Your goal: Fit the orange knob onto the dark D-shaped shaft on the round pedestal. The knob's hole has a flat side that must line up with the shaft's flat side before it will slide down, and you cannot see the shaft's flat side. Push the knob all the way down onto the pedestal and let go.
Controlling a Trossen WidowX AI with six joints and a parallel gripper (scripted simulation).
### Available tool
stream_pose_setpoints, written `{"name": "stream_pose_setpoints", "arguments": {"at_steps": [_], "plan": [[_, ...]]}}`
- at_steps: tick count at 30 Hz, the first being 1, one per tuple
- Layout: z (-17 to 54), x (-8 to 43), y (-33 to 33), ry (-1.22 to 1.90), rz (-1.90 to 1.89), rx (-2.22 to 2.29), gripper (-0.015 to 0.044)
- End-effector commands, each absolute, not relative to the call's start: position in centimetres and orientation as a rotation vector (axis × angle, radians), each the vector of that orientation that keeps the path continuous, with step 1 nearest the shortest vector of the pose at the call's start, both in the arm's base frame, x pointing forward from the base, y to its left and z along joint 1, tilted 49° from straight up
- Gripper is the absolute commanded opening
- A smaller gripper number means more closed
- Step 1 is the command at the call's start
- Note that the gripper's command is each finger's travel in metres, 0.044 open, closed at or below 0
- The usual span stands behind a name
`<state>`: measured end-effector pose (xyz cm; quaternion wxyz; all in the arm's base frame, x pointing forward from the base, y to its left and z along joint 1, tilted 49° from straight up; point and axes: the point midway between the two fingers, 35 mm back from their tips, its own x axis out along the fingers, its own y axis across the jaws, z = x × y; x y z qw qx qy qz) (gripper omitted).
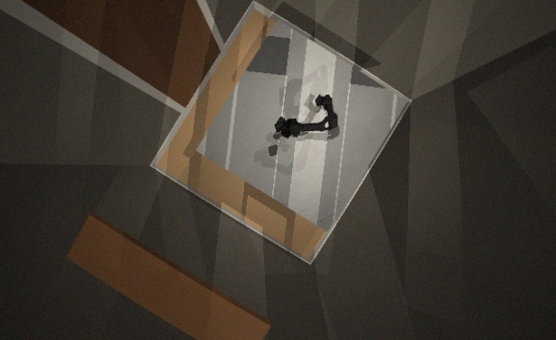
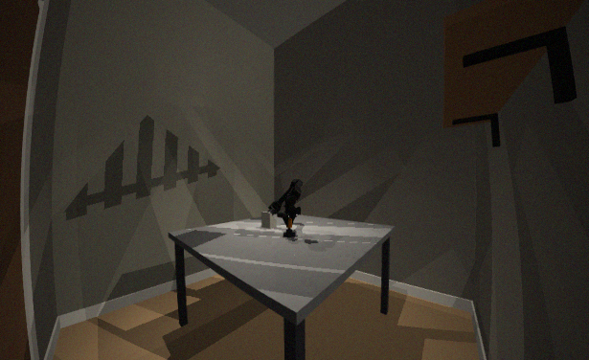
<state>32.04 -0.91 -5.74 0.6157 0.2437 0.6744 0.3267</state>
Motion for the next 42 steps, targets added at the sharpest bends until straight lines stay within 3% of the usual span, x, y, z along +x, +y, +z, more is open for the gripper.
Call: {"name": "stream_pose_setpoints", "arguments": {"at_steps": [1, 42], "plan": [[-5.69, 32.17, -1.18, 1.542, 0.751, 0.567, 0.0000], [-5.43, 32.38, -1.20, 1.442, 0.900, 0.411, 0.0000]]}}
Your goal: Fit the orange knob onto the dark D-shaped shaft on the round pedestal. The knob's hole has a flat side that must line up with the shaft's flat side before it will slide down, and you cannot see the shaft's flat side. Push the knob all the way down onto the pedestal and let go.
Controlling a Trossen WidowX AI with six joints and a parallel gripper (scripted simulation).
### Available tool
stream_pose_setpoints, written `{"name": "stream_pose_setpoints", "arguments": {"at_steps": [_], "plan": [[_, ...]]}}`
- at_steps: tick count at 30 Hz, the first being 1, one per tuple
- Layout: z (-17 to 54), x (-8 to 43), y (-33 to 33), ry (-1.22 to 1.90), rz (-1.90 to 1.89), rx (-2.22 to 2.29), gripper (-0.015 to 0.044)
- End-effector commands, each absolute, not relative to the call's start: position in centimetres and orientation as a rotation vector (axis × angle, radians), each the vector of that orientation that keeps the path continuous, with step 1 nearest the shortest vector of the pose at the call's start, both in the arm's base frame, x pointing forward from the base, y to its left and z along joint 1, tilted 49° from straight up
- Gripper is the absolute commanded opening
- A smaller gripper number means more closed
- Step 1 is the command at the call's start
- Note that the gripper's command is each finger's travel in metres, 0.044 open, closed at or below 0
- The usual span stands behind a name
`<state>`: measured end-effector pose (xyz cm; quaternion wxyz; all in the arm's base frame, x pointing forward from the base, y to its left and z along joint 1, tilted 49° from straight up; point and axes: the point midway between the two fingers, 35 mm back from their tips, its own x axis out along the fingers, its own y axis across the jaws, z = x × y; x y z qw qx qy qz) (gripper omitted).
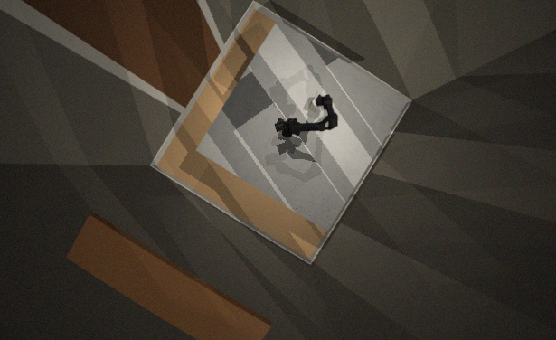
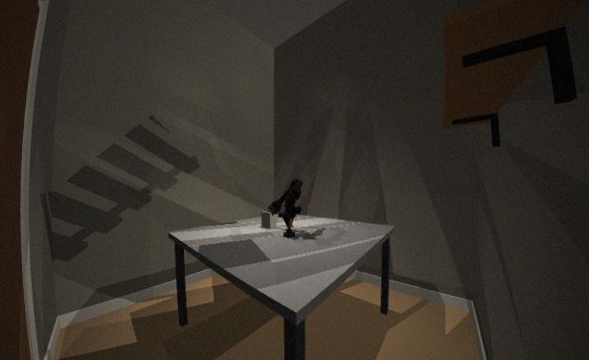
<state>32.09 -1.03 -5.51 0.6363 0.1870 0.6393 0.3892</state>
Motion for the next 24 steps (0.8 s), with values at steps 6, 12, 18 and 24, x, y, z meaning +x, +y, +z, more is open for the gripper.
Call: {"name": "stream_pose_setpoints", "arguments": {"at_steps": [6, 12, 18, 24], "plan": [[-5.77, 32.38, -1.09, 1.442, 0.900, 0.411, 0.0000], [-5.89, 32.27, -1.11, 1.442, 0.900, 0.411, 0.0000], [-5.65, 32.00, -1.22, 1.443, 0.900, 0.411, 0.0000], [-5.42, 32.08, -1.34, 1.443, 0.900, 0.411, 0.0000]]}}
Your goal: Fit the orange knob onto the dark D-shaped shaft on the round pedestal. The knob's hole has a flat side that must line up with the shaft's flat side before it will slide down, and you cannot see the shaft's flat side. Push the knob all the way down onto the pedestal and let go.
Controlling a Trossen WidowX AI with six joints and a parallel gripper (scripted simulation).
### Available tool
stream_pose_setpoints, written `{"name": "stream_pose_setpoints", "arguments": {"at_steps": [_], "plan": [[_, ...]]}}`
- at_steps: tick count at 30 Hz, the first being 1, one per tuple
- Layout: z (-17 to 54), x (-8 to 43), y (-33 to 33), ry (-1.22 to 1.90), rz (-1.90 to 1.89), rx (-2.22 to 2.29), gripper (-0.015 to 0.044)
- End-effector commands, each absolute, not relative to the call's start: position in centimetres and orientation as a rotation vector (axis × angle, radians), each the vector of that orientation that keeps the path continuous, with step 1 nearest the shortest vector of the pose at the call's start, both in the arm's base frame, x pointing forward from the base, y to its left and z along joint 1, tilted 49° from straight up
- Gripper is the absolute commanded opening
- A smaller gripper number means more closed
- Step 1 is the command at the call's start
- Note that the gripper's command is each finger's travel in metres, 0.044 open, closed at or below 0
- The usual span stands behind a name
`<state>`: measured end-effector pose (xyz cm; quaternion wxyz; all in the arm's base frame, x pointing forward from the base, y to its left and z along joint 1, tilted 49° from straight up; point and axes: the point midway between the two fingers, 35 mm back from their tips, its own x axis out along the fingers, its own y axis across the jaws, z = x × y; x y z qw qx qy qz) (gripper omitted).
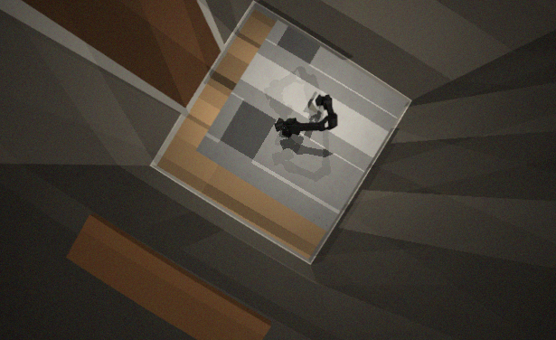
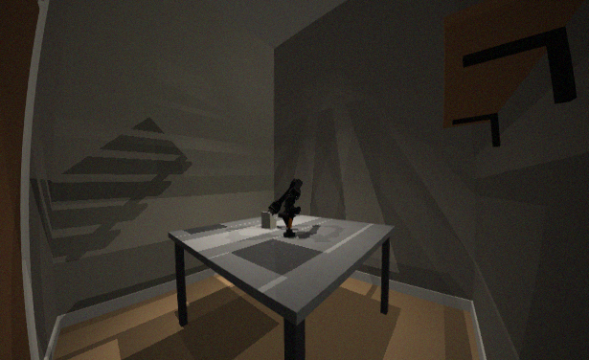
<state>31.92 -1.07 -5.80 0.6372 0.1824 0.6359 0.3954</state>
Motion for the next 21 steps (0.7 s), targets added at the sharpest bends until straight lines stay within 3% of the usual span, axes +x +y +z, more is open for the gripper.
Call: {"name": "stream_pose_setpoints", "arguments": {"at_steps": [1, 21], "plan": [[-5.41, 32.09, -1.33, 1.443, 0.900, 0.411, 0.0000], [-5.88, 32.18, -0.93, 1.442, 0.900, 0.411, 0.0000]]}}
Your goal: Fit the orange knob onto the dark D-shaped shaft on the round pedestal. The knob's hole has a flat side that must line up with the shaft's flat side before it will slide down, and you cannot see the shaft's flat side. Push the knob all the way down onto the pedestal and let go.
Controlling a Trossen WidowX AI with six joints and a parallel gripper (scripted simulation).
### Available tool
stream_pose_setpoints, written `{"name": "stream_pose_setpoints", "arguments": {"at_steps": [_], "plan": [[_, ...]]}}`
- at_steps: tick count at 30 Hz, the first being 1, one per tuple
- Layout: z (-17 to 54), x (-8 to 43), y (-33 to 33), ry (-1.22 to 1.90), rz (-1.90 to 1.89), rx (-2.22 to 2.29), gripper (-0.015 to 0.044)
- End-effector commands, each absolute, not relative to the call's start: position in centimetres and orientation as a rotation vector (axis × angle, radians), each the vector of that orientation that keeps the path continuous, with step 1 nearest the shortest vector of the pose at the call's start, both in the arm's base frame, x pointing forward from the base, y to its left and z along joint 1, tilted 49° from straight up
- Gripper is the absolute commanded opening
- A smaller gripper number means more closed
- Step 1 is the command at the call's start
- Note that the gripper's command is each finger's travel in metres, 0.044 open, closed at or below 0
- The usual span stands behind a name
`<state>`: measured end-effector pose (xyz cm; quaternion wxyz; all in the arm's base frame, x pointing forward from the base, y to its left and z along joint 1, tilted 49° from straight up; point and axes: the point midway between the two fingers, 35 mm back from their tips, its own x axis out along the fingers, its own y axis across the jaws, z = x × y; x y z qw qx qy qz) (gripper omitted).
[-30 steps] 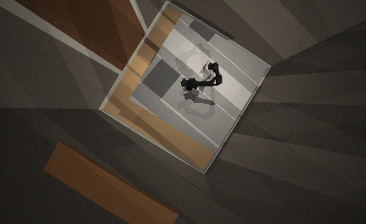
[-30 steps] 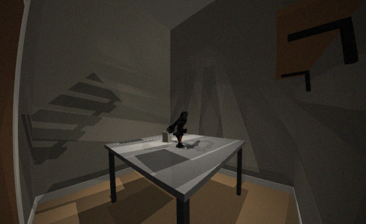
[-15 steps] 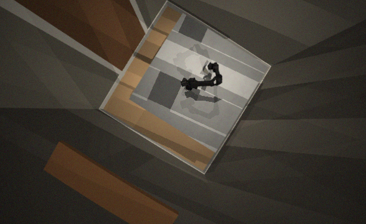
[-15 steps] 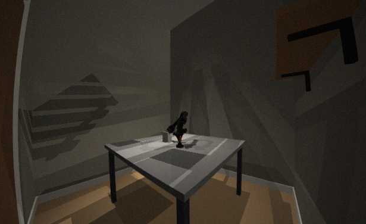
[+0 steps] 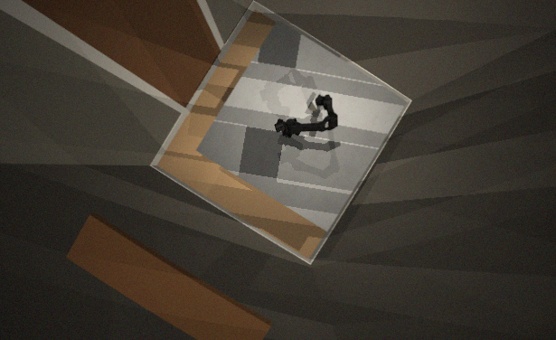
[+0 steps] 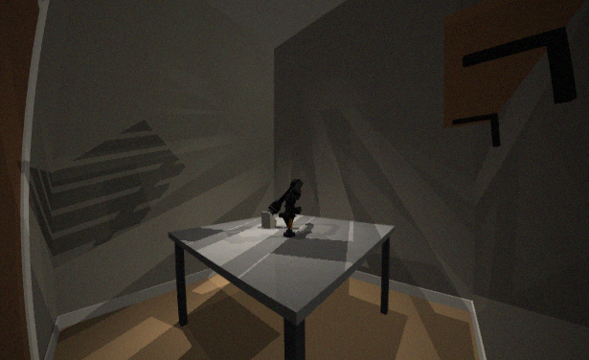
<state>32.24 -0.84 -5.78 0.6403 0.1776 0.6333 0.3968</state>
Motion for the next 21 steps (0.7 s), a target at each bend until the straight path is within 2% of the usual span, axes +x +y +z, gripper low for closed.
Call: {"name": "stream_pose_setpoints", "arguments": {"at_steps": [1, 21], "plan": [[-5.89, 32.15, -0.95, 1.442, 0.900, 0.411, 0.0000], [-5.66, 31.99, -1.48, 1.332, 1.040, 0.254, 0.0000]]}}
